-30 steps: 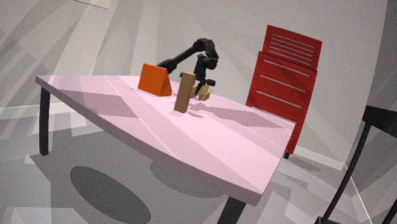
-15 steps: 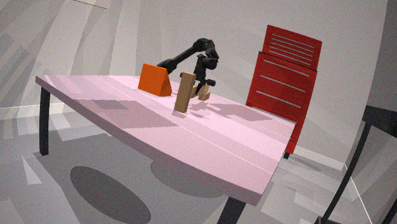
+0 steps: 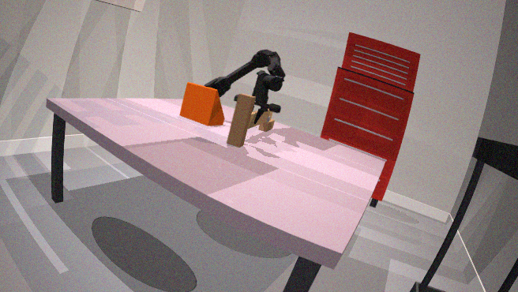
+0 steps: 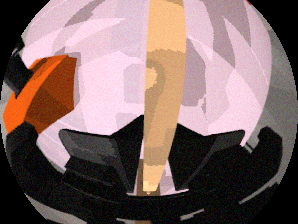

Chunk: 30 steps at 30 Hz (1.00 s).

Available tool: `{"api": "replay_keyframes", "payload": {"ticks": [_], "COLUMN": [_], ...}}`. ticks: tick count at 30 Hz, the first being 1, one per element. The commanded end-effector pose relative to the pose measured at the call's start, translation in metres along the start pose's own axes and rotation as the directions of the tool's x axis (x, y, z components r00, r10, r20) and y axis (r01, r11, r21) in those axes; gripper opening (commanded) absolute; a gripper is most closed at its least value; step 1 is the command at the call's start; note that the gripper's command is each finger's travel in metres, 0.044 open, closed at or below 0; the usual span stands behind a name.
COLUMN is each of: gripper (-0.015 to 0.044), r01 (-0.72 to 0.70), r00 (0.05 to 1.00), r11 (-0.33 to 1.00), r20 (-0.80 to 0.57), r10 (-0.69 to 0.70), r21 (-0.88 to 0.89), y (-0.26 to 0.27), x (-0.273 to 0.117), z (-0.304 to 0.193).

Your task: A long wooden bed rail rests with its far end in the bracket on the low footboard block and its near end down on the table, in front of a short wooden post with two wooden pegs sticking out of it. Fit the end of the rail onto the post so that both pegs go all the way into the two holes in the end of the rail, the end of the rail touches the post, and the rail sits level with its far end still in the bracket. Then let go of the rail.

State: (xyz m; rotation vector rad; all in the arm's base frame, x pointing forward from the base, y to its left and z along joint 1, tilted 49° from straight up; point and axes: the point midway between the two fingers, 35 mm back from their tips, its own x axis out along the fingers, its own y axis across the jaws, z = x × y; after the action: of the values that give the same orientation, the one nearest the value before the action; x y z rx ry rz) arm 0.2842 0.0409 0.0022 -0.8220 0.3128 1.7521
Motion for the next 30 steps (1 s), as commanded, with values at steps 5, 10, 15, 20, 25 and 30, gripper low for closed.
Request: {"api": "replay_keyframes", "payload": {"ticks": [5, 10, 15, 20, 25, 30], "gripper": [0.0000, 0.0000, 0.0000, 0.0000, 0.0000, 0.0000], "r01": [0.006, 0.006, 0.006, 0.006, 0.006, 0.006], "r00": [1.000, 1.000, 1.000, 1.000, 1.000, 1.000], "r11": [1.000, 1.000, 1.000, 1.000, 1.000, 1.000], "r20": [-0.007, -0.007, -0.007, -0.007, -0.007, -0.007], "r10": [-0.006, -0.006, -0.006, -0.006, -0.006, -0.006], "r21": [-0.003, -0.003, -0.003, -0.003, -0.003, -0.003], "y": [-0.0008, -0.0011, -0.0014, -0.0017, -0.0019, -0.0021], "x": [-0.0039, -0.0047, -0.0054, -0.0054, -0.0048, -0.0042], "z": [-0.0045, -0.0058, -0.0070, -0.0084, -0.0097, -0.0109]}}
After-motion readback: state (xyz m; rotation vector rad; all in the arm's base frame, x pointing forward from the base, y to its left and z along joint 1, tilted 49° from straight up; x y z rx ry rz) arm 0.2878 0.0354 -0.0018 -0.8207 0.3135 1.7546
